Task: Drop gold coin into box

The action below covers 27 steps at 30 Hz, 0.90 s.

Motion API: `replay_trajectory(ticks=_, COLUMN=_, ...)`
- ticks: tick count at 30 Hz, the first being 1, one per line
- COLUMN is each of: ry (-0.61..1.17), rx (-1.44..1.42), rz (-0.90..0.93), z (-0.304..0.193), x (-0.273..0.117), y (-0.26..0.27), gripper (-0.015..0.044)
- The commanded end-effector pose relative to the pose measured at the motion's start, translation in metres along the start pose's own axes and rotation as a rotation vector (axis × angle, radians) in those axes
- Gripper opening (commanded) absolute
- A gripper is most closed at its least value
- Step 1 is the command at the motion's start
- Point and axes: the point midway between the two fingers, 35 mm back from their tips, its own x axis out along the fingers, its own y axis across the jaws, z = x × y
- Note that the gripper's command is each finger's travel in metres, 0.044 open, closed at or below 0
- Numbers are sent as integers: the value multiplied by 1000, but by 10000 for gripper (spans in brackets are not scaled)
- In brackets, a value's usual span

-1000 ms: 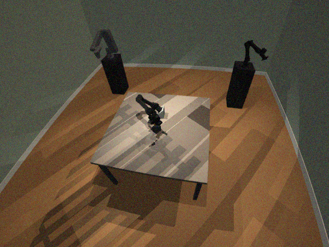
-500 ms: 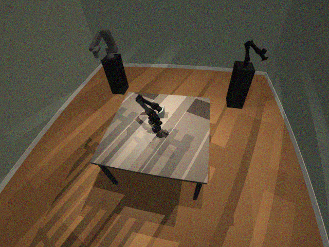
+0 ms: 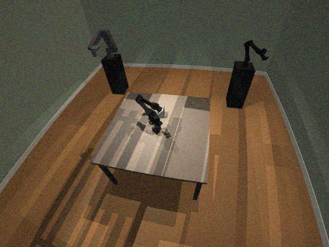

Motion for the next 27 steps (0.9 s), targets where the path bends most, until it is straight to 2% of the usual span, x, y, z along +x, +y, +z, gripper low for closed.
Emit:
replay_trajectory(ticks=1, ry=-2, rx=-5, rz=-4, z=0, x=3, y=0, gripper=0)
replay_trajectory(ticks=7, ry=-2, rx=-5, rz=-4, z=0, x=5, y=0, gripper=0)
replay_trajectory(ticks=13, ry=0, rx=0, rz=0, z=0, x=3, y=0, gripper=157)
replay_trajectory(ticks=22, ry=0, rx=0, rz=0, z=0, x=3, y=0, gripper=161)
replay_trajectory(ticks=27, ry=0, rx=-2, rz=0, z=0, x=-12, y=0, gripper=292)
